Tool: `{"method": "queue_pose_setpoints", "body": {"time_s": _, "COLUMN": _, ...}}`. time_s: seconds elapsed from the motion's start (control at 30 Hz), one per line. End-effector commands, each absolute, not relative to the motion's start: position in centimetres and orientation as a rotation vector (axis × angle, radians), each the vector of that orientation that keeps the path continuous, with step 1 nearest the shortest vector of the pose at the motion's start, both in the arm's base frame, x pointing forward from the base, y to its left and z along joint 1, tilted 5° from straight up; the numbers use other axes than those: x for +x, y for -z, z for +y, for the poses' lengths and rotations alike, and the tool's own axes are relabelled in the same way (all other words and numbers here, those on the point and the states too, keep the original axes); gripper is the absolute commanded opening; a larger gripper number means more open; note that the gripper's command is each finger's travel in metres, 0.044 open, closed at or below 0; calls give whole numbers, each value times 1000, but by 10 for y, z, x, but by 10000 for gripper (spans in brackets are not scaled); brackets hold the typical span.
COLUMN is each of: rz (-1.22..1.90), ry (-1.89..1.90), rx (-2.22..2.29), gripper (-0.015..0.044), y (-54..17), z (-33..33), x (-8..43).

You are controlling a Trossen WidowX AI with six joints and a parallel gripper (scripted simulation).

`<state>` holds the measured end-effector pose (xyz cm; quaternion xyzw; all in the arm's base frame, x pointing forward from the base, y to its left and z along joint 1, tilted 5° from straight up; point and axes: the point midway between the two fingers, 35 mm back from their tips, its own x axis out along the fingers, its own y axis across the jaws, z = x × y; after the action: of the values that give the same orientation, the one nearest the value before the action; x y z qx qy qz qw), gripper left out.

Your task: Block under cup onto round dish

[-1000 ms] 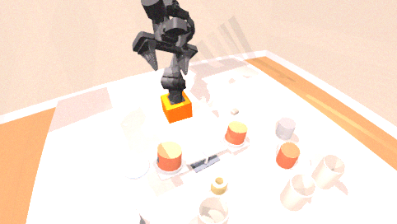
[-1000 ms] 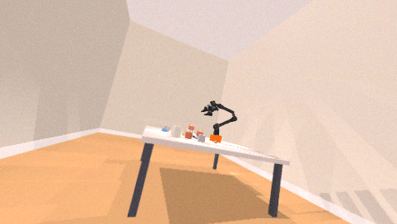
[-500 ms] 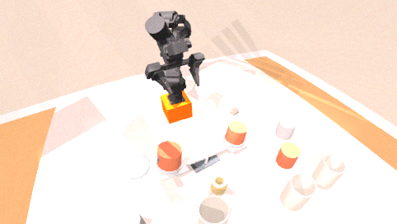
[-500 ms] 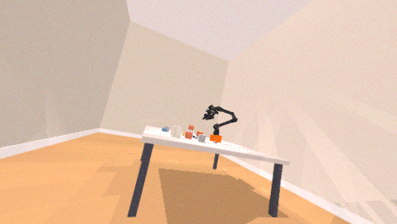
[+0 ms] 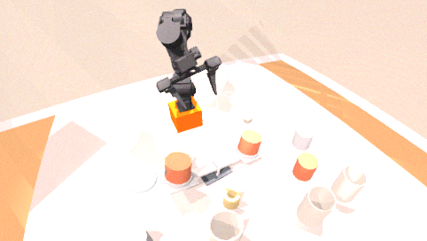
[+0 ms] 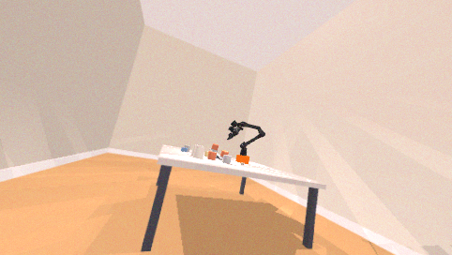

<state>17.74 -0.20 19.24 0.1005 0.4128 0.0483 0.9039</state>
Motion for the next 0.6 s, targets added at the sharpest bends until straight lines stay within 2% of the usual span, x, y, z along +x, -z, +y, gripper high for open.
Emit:
{"method": "queue_pose_setpoints", "body": {"time_s": 0.0, "rz": 900, "ry": -64, "rx": 305, "gripper": 440, "y": -194, "z": 1, "x": 185}}
{"method": "queue_pose_setpoints", "body": {"time_s": 0.57, "rz": 1182, "ry": 186, "rx": 712, "gripper": 440, "y": -174, "z": 42, "x": 228}}
